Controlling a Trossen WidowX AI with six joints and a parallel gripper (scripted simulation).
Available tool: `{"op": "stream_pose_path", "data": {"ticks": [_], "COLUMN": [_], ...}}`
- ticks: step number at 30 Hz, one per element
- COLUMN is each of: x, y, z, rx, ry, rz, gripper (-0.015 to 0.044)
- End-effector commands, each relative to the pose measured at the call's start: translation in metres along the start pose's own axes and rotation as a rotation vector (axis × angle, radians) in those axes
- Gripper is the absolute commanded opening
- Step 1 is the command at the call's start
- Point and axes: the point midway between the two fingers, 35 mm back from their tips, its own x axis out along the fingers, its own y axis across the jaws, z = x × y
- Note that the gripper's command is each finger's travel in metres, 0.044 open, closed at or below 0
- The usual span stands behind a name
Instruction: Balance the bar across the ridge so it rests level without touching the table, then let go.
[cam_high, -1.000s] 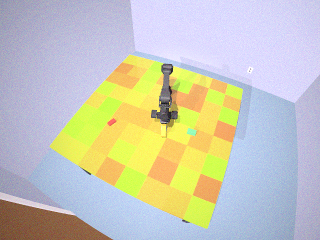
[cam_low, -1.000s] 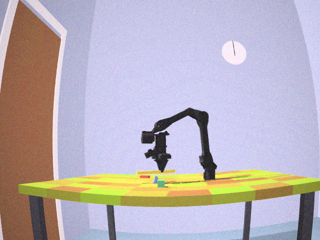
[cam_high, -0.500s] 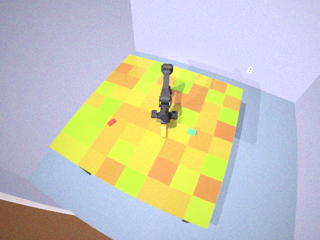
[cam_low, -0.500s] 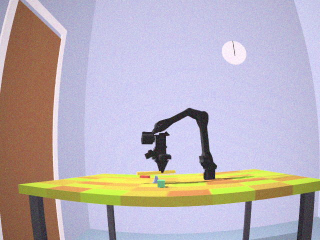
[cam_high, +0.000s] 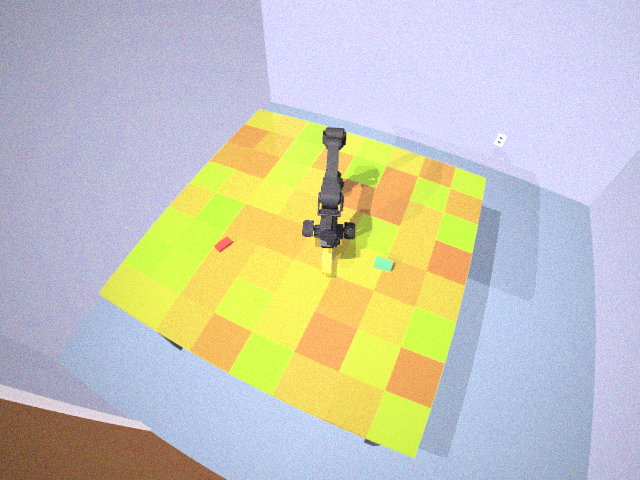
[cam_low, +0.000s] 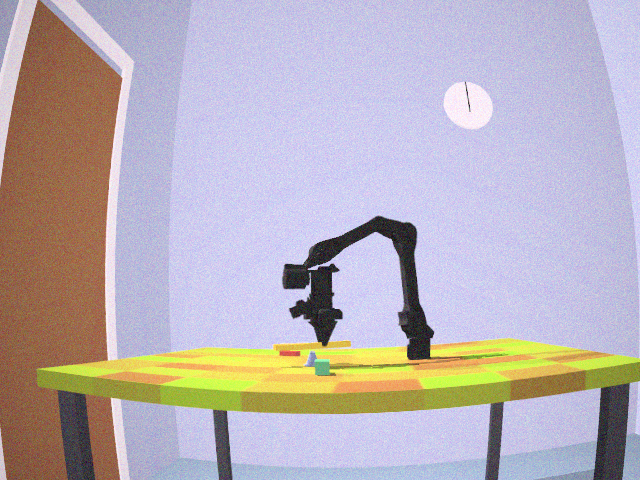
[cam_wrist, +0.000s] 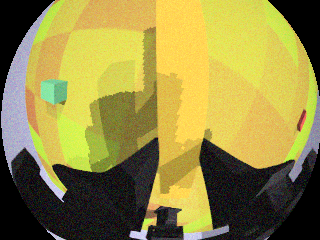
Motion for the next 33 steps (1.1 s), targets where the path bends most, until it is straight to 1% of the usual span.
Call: {"op": "stream_pose_path", "data": {"ticks": [1, 33], "x": [0.0005, 0.0032], "y": [0.0005, 0.0005], "z": [0.0002, 0.0003], "rx": [0.005, 0.005], "ry": [-0.001, -0.001], "rz": [0.003, 0.003], "gripper": [0.0000, 0.0000]}}
